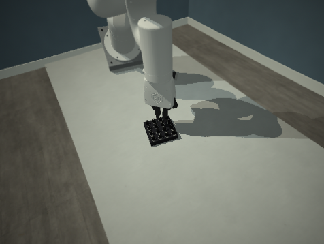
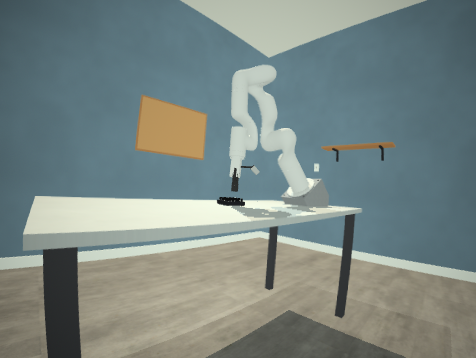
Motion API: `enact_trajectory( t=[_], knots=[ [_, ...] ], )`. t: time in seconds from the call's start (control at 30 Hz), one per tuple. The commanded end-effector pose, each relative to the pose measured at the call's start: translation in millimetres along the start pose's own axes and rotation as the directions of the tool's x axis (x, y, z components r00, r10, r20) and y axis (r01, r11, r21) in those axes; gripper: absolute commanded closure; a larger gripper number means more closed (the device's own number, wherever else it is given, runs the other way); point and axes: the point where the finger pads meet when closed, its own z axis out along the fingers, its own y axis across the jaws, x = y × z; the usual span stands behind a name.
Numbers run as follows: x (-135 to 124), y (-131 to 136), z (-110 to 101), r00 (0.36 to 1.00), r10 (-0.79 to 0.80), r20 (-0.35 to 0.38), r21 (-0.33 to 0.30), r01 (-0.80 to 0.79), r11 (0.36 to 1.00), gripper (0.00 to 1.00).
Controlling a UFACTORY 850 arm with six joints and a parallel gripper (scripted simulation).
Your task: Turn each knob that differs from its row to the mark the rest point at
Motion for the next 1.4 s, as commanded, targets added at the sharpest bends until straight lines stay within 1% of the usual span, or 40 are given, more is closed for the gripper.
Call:
enact_trajectory(
  t=[0.0, 0.07, 0.1, 0.23, 0.4, 0.57, 0.63, 0.67, 0.73, 0.83, 1.13, 1.2, 1.23, 1.3, 1.37],
  knots=[
    [-0.8, 0.3, -1.5, 0.988, 0.155, -0.005, 0.012, -0.155, 0.988, 0.81],
    [-0.8, 0.3, -1.5, 0.988, 0.155, -0.005, 0.012, -0.155, 0.988, 0.81],
    [-0.9, 0.2, -2.2, 0.97, 0.244, -0.004, 0.012, -0.244, 0.97, 0.81],
    [-1.1, 0.2, -3.0, 0.938, 0.347, -0.002, 0.013, -0.347, 0.938, 0.81],
    [-1.3, 0.1, -4.3, 0.868, 0.496, 0.0, 0.013, -0.496, 0.868, 0.81],
    [-1.4, 0.0, -5.6, 0.775, 0.632, 0.003, 0.013, -0.632, 0.775, 0.81],
    [-1.4, 0.0, -5.6, 0.775, 0.632, 0.003, 0.013, -0.632, 0.775, 0.81],
    [-1.5, -0.1, -6.3, 0.714, 0.7, 0.004, 0.013, -0.7, 0.714, 0.81],
    [-1.5, -0.1, -6.7, 0.683, 0.73, 0.004, 0.013, -0.73, 0.683, 0.81],
    [-1.6, -0.1, -7.4, 0.607, 0.794, 0.006, 0.012, -0.794, 0.607, 0.81],
    [-1.6, -0.1, -9.7, 0.35, 0.937, 0.008, 0.011, -0.937, 0.349, 0.81],
    [-1.6, -0.1, -9.7, 0.35, 0.937, 0.008, 0.011, -0.937, 0.349, 0.81],
    [-1.6, -0.1, -10.4, 0.263, 0.965, 0.009, 0.01, -0.965, 0.263, 0.81],
    [-1.5, -0.1, -10.8, 0.222, 0.975, 0.009, 0.01, -0.975, 0.222, 0.81],
    [-1.5, -0.1, -11.3, 0.157, 0.987, 0.01, 0.01, -0.988, 0.157, 0.81]
  ],
)
